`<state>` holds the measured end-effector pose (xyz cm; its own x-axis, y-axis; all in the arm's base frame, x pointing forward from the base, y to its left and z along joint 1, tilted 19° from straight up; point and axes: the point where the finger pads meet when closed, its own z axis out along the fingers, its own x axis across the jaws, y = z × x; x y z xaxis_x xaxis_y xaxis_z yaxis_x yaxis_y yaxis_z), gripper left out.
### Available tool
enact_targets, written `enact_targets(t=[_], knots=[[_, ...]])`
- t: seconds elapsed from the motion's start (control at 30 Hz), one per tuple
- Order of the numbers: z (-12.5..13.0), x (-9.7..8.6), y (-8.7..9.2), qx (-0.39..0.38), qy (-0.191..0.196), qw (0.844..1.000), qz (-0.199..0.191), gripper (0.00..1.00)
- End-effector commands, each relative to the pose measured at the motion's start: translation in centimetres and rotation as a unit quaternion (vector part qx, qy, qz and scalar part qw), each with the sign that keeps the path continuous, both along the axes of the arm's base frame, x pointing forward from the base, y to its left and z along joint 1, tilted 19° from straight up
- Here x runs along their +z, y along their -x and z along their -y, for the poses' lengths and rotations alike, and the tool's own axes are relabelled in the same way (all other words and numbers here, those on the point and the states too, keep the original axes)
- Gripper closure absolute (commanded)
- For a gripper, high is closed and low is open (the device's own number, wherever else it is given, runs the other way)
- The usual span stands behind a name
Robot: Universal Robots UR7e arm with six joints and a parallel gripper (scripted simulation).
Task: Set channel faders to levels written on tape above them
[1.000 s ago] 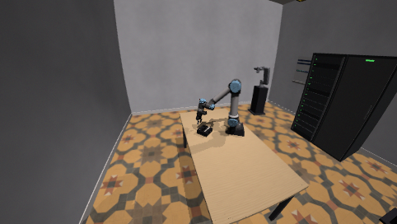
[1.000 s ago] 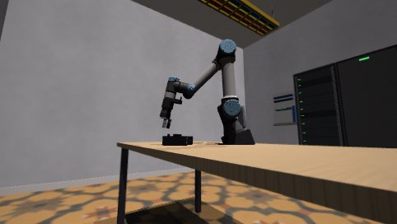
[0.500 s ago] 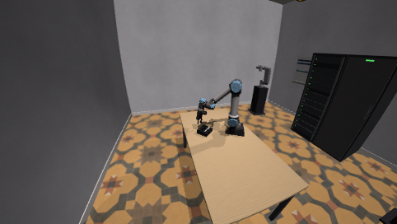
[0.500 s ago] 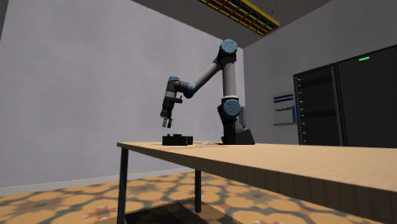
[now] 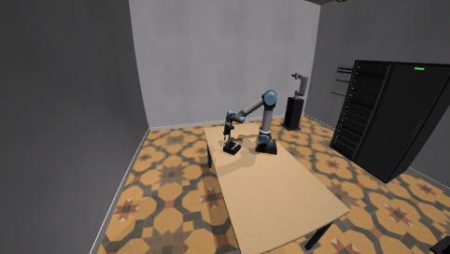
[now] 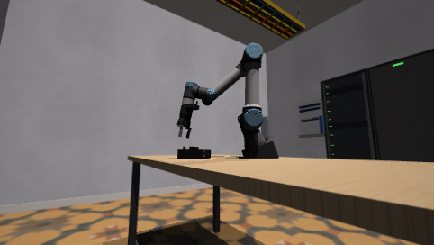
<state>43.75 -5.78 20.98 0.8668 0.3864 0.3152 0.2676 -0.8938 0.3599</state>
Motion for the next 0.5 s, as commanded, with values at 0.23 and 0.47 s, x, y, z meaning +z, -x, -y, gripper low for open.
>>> enact_targets(t=[0.23,0.47], knots=[[-1.3,0.9,1.1,-0.163,-0.084,0.983,0.025,0.00],[-2.2,1.5,2.1,-0.296,-0.149,0.942,0.045,0.00]])
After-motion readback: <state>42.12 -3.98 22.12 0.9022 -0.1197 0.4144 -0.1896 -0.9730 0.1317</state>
